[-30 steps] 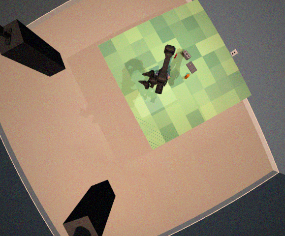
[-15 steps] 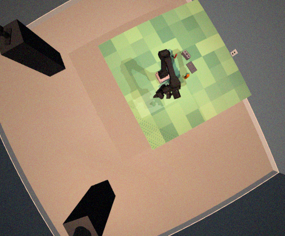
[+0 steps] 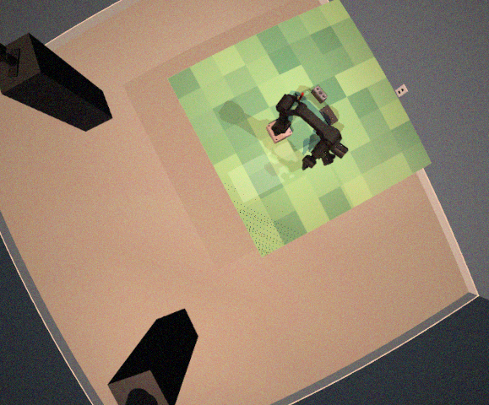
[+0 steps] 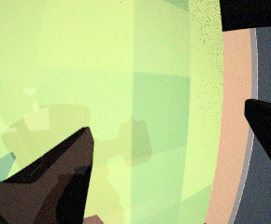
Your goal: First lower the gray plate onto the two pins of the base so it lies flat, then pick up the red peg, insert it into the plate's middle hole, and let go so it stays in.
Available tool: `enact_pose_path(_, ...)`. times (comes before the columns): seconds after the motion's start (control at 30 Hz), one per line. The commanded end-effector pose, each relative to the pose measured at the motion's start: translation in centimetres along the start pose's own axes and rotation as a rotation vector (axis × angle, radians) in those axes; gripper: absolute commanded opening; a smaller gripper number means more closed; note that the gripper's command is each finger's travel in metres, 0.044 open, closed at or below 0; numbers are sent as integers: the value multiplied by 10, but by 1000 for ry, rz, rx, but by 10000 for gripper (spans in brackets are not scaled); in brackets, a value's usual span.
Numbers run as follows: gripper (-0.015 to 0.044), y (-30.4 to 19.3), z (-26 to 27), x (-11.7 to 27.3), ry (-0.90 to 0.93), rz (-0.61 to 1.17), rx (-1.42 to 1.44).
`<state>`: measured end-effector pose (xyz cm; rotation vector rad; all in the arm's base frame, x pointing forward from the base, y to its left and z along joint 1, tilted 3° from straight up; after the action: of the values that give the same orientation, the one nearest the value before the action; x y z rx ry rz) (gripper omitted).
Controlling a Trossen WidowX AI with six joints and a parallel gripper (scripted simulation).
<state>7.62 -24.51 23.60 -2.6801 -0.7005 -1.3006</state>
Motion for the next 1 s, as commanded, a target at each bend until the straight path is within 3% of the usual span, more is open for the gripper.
enact_pose_path(0.0, 440, 18, 49, 32, 125, -82, -40)
enact_pose_path(0.23, 440, 19, 132, 87, 321, -132, -83)
enact_pose_path(0.43, 440, -7, 202, 136, 474, -106, -102)
enact_pose_path(0.97, 440, -170, 328, 231, 673, 109, -75)
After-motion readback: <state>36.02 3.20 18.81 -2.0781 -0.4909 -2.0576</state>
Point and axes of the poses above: the point midway between the two fingers, 35 mm back from their tips, its own x axis back along the fingers, its own z axis across the jaws, y = z × x, the point moved 6 cm from there along x, back along the fingers, and after that the axes turned 2 degrees about x, right-handed, at the moved point
